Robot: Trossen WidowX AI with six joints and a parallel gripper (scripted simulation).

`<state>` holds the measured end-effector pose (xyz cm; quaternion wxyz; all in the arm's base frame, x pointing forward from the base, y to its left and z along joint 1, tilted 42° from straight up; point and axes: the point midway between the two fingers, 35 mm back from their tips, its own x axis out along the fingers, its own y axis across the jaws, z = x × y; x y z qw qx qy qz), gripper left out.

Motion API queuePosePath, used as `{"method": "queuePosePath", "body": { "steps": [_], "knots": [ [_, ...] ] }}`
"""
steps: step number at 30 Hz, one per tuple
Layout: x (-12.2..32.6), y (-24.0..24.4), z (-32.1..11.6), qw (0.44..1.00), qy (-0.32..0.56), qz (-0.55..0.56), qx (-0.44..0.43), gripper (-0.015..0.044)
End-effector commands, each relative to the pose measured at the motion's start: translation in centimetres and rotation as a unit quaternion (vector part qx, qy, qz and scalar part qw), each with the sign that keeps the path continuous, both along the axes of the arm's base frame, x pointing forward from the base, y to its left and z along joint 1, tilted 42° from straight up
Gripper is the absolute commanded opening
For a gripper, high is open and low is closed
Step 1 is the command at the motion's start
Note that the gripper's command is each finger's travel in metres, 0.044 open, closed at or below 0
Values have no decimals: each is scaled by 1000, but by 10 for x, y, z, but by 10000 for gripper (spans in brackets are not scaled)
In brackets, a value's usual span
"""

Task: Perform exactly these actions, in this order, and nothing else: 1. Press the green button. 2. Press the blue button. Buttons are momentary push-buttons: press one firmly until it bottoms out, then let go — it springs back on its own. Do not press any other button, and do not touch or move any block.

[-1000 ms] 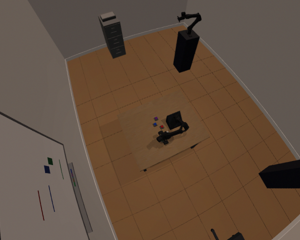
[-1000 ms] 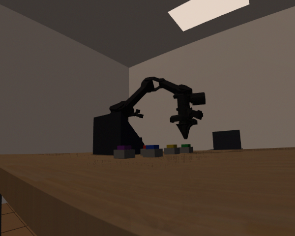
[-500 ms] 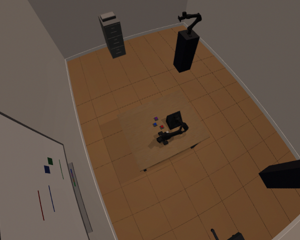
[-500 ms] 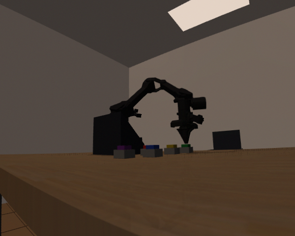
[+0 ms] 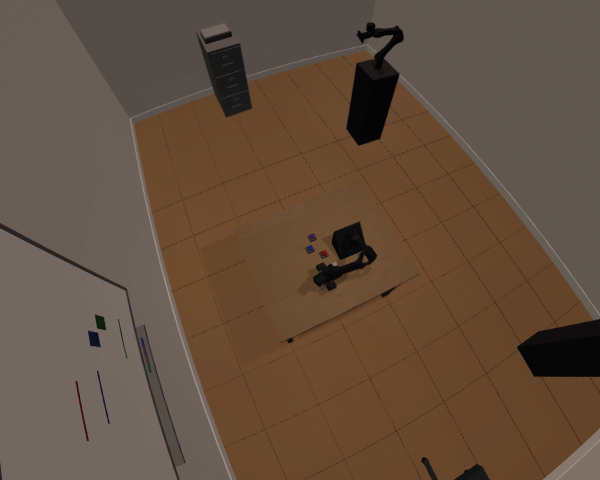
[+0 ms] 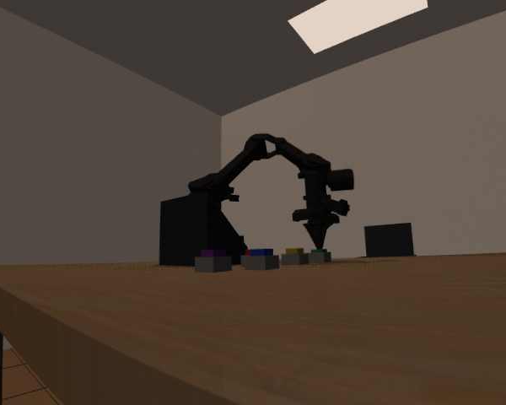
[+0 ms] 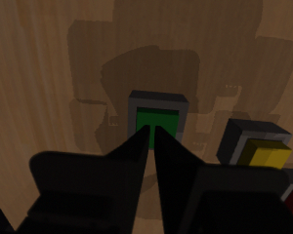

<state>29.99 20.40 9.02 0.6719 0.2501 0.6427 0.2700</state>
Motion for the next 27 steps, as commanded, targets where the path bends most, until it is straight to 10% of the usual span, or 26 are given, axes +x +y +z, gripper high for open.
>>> {"method": "queuePosePath", "body": {
  "steps": [1,27],
  "knots": [
    [-1,-1,-3,1000,3,-2,-3,20],
    [-2,-58,58,1000,3,-2,-6,20]
  ]
}}
